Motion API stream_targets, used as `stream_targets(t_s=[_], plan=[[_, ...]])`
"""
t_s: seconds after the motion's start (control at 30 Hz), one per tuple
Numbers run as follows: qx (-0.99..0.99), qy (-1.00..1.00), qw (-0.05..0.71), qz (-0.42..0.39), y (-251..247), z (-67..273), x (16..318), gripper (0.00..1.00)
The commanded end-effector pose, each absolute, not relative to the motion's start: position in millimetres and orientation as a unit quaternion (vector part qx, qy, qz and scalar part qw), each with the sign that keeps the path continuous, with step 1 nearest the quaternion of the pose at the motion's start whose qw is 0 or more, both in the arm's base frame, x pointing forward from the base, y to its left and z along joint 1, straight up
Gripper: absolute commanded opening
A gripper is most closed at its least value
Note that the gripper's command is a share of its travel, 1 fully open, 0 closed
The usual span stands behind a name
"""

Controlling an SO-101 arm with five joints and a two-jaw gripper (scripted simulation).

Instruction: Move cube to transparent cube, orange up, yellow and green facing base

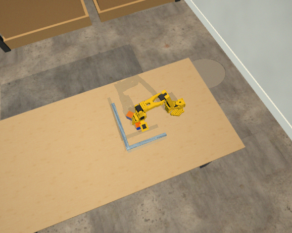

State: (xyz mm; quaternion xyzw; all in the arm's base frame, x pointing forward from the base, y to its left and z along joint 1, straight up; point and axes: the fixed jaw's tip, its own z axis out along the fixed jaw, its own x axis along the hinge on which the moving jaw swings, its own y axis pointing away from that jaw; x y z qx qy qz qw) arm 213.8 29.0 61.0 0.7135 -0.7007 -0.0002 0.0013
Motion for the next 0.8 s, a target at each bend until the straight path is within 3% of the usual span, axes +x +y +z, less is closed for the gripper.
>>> stream_targets(t_s=[0.0, 0.77], plan=[[0.715, -0.697, -0.036, 0.029, 29.2, 79.1, 224.3, 0.35], [0.719, -0.694, -0.033, 0.027, 29.0, 78.5, 224.1, 0.35]])
